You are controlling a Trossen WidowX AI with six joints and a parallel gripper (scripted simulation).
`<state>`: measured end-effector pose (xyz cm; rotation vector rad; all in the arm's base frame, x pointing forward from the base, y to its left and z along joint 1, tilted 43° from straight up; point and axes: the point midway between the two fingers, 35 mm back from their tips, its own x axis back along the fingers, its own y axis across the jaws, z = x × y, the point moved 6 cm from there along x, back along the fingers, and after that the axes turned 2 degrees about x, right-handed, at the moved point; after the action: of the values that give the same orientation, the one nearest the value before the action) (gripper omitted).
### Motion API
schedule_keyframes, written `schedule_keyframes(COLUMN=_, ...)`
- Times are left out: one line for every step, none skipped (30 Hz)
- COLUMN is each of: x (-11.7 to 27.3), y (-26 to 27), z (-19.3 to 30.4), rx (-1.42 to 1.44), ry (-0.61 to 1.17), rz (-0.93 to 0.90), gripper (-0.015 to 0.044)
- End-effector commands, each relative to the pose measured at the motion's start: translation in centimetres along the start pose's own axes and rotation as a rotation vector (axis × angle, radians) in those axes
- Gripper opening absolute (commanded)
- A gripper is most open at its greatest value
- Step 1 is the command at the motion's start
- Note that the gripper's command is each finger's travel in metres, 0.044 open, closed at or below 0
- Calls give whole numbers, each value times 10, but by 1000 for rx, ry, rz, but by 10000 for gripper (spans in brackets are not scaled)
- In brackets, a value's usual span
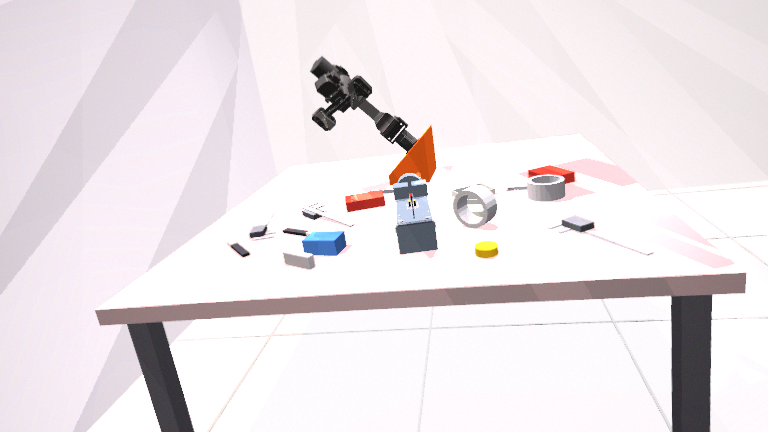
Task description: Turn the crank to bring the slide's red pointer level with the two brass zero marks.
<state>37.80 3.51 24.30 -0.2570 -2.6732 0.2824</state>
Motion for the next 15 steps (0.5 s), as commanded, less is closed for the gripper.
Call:
schedule_keyframes(x=-17, y=12, z=7, rx=43, ry=57, rz=26, gripper=440)
schedule_keyframes(x=-21, y=15, z=9, rx=55, ry=71, rz=33, gripper=440)
schedule_keyframes(x=-25, y=18, z=11, rx=68, ry=86, rz=40, gripper=440)
schedule_keyframes(x=-30, y=22, z=13, rx=80, ry=100, rz=47, gripper=440)
schedule_keyframes(x=-34, y=25, z=15, rx=93, ry=114, rz=54, gripper=440)
schedule_keyframes(x=-38, y=29, z=18, rx=106, ry=128, rz=61, gripper=440)
schedule_keyframes(x=-42, y=33, z=20, rx=119, ry=142, rz=68, gripper=440)
schedule_keyframes(x=-46, y=36, z=22, rx=133, ry=156, rz=75, gripper=440)
schedule_keyframes(x=-50, y=40, z=25, rx=146, ry=169, rz=82, gripper=440)
schedule_keyframes(x=-54, y=44, z=28, rx=160, ry=182, rz=89, gripper=440)
schedule_keyframes(x=-58, y=47, z=31, rx=175, ry=195, rz=96, gripper=440)
schedule_keyframes(x=-62, y=51, z=34, rx=189, ry=208, rz=104, gripper=440)
schedule_keyframes(x=-65, y=55, z=37, rx=204, ry=221, rz=111, gripper=440)
schedule_keyframes(x=-69, y=58, z=40, rx=219, ry=234, rz=118, gripper=440)
schedule_keyframes(x=-73, y=62, z=43, rx=234, ry=246, rz=125, gripper=440)
